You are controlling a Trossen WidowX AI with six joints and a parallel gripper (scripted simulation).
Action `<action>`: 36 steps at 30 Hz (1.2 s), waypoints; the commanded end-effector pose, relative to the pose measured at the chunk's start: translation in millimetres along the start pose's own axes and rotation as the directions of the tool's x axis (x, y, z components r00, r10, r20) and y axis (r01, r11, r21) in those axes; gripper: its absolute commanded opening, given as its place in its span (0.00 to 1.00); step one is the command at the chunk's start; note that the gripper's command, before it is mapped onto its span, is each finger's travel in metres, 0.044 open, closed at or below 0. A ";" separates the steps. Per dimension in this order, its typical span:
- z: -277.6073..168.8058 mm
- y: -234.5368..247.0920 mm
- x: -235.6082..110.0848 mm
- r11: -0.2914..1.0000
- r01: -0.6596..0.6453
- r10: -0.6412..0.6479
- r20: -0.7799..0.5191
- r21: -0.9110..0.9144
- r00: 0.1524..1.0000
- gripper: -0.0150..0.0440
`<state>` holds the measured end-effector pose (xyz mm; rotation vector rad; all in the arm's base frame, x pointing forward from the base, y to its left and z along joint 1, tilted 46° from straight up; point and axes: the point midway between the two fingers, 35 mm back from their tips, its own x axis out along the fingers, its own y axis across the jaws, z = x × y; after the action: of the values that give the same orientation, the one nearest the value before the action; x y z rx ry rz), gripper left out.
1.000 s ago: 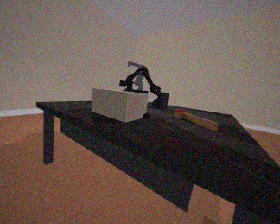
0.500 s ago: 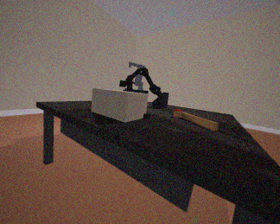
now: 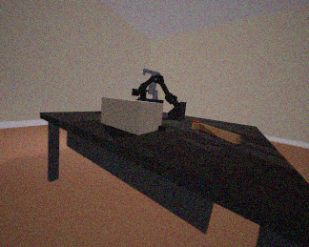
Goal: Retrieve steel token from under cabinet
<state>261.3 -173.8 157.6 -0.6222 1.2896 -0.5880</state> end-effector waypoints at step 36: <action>2.6 0.0 -1.4 0.951 0.004 -0.002 0.009 -0.308 1.000 0.25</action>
<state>261.3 -173.9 157.9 -0.8580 1.3858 -0.4084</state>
